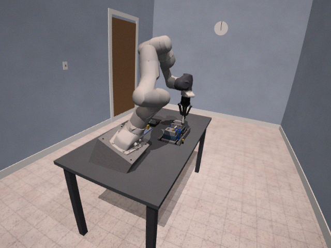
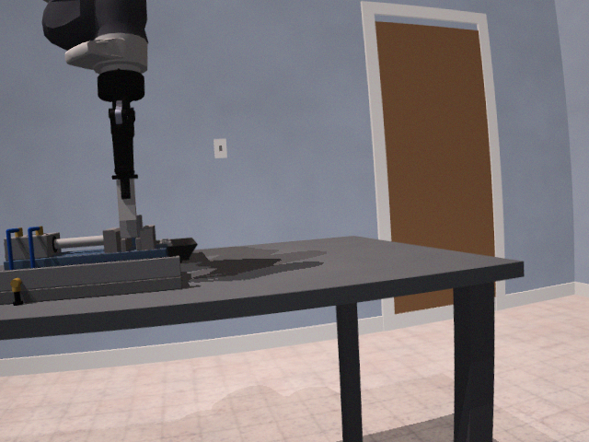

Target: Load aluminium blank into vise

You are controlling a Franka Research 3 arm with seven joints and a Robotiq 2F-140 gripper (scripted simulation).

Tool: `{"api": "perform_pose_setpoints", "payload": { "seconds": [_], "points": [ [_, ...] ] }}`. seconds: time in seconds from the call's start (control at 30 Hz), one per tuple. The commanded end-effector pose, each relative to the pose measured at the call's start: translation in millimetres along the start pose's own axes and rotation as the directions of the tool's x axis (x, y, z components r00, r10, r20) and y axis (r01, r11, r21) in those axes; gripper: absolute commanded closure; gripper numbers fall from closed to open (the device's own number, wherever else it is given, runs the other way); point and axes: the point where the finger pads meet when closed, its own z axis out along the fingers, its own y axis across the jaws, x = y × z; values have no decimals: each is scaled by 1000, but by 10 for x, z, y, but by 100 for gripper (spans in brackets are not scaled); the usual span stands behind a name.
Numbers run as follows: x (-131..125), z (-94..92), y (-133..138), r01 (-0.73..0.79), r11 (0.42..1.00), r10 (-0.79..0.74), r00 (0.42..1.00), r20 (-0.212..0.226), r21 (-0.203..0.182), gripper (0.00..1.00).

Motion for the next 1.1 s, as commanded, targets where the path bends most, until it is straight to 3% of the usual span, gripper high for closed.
{"api": "perform_pose_setpoints", "payload": {
  "seconds": [0.0,1.07],
  "points": [
    [-10,17,5,3,1000,-3,1000,4,-1,100],
    [-10,54,5,3,1000,-3,1000,4,-1,100]
  ]
}}
